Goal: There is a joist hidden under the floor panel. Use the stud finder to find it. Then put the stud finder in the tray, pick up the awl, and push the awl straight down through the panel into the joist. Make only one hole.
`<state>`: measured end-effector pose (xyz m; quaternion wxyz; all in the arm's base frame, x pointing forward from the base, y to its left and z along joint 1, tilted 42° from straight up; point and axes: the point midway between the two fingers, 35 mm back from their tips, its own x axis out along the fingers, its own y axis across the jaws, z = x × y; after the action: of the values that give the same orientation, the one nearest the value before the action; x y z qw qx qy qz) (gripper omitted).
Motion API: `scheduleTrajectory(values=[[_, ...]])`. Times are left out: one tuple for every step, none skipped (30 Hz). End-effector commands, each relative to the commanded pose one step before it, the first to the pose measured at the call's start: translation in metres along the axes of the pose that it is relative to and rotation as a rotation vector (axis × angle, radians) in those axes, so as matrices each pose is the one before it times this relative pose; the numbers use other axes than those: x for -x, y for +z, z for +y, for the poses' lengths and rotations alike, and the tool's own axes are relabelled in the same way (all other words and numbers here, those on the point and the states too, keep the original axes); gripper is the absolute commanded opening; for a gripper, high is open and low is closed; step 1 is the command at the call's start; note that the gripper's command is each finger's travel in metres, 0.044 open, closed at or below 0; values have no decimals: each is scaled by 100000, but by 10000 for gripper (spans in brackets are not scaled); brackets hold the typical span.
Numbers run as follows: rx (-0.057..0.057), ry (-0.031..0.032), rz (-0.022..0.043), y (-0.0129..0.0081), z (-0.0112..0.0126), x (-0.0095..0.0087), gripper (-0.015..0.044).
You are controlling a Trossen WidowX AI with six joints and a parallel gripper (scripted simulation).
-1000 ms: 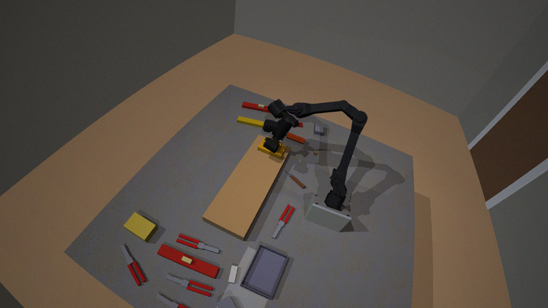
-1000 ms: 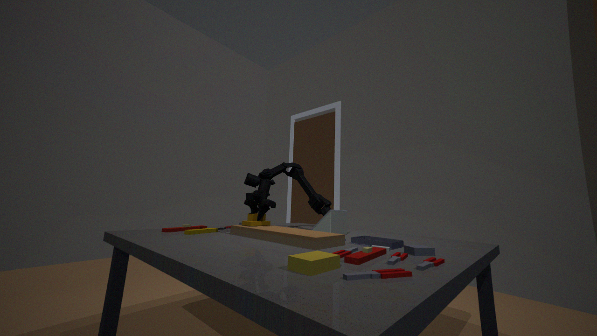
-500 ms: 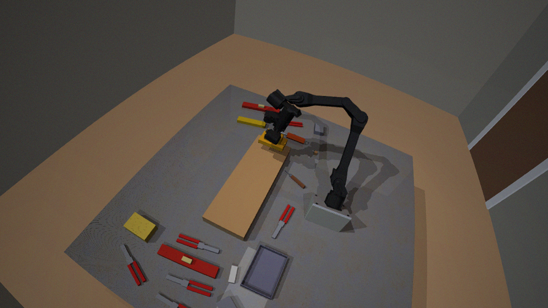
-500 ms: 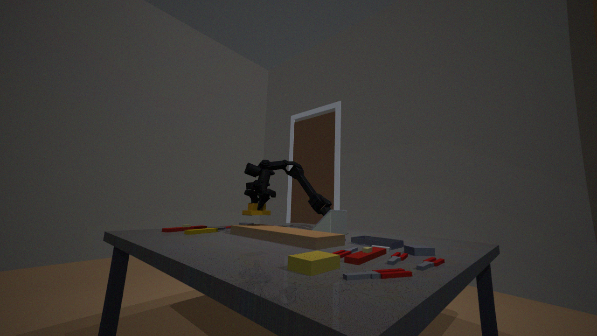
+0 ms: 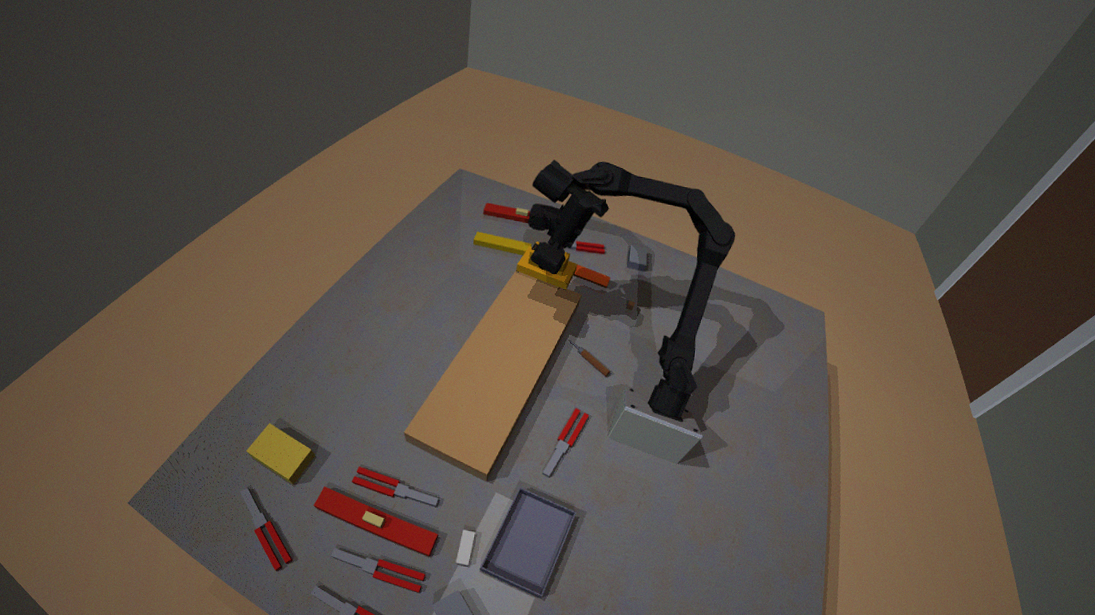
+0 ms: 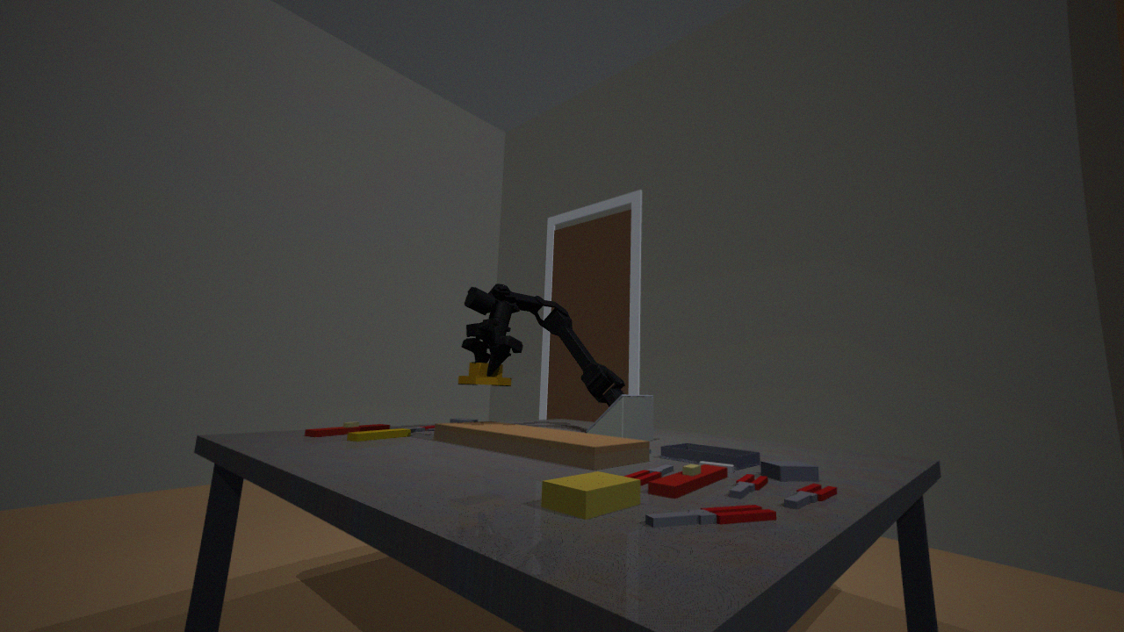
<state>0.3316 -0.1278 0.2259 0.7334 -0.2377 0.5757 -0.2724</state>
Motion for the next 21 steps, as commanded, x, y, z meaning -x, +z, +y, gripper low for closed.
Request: scheduleTrajectory(values=[[6766, 4500, -1501, 1335, 2933, 44, 0], [2324, 1298, -367, 398, 922, -62, 0], [2329, 1280, -355, 397, 924, -66, 0], [2334, 1262, -342, 396, 926, -69, 0], [2339, 1244, -329, 395, 927, -73, 0], [2344, 1226, -316, 394, 929, -77, 0], [2348, 1209, -303, 393, 930, -81, 0], [2352, 1191, -289, 392, 932, -86, 0], [2355, 1174, -275, 391, 933, -90, 0], [2359, 1156, -261, 390, 934, -95, 0], [2362, 1139, -247, 388, 935, -100, 0], [2364, 1122, -232, 387, 936, -105, 0], [2367, 1105, -217, 386, 936, -110, 0], [2369, 1088, -201, 384, 937, -115, 0], [2371, 1071, -186, 383, 937, -120, 0], [2372, 1054, -170, 381, 938, -126, 0], [2374, 1037, -154, 380, 938, -132, 0], [2375, 1021, -137, 378, 938, -137, 0], [2375, 1005, -120, 376, 938, -143, 0], [2376, 988, -104, 375, 938, -149, 0], [2376, 972, -86, 373, 938, -156, 0]])
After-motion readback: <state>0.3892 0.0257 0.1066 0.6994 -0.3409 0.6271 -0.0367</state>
